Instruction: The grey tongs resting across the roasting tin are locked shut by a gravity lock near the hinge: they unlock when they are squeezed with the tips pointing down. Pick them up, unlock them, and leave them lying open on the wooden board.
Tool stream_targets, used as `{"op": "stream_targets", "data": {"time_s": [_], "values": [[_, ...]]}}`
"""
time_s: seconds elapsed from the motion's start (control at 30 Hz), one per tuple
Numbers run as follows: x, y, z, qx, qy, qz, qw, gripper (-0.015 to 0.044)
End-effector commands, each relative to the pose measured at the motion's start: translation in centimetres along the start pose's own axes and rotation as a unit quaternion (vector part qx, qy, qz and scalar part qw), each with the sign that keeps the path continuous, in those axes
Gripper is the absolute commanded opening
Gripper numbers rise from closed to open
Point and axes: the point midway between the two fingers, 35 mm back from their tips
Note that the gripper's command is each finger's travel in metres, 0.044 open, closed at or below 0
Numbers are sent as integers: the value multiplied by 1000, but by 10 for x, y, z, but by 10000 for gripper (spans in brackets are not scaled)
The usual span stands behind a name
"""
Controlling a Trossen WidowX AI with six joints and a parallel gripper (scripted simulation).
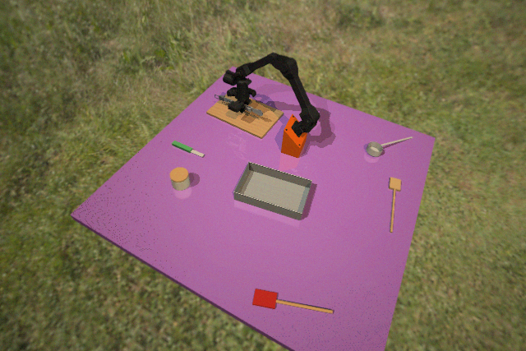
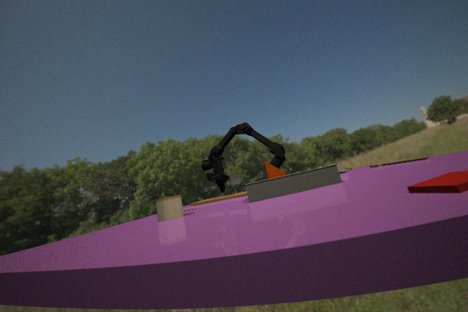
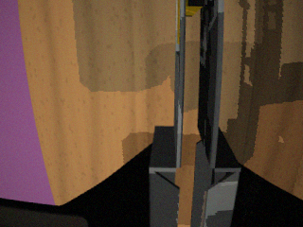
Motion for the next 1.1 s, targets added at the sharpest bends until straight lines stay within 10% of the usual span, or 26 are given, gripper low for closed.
{"op": "stream_targets", "data": {"time_s": [0.0, 0.77, 1.07], "values": [[-1, 1, 1, -5, 1, -2, 1000, -150], [0, -2, -1, 1, 0, 0, 1000, 428], [25, 21, 6, -9, 14, -6, 1000, 440]]}}
Point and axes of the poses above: the point midway between the two fingers, 35 mm back from their tips, its own y axis back along the fingers, its own x axis across the jaws, z = x × y, and after that the axes turned 3 degrees about -y, right-handed
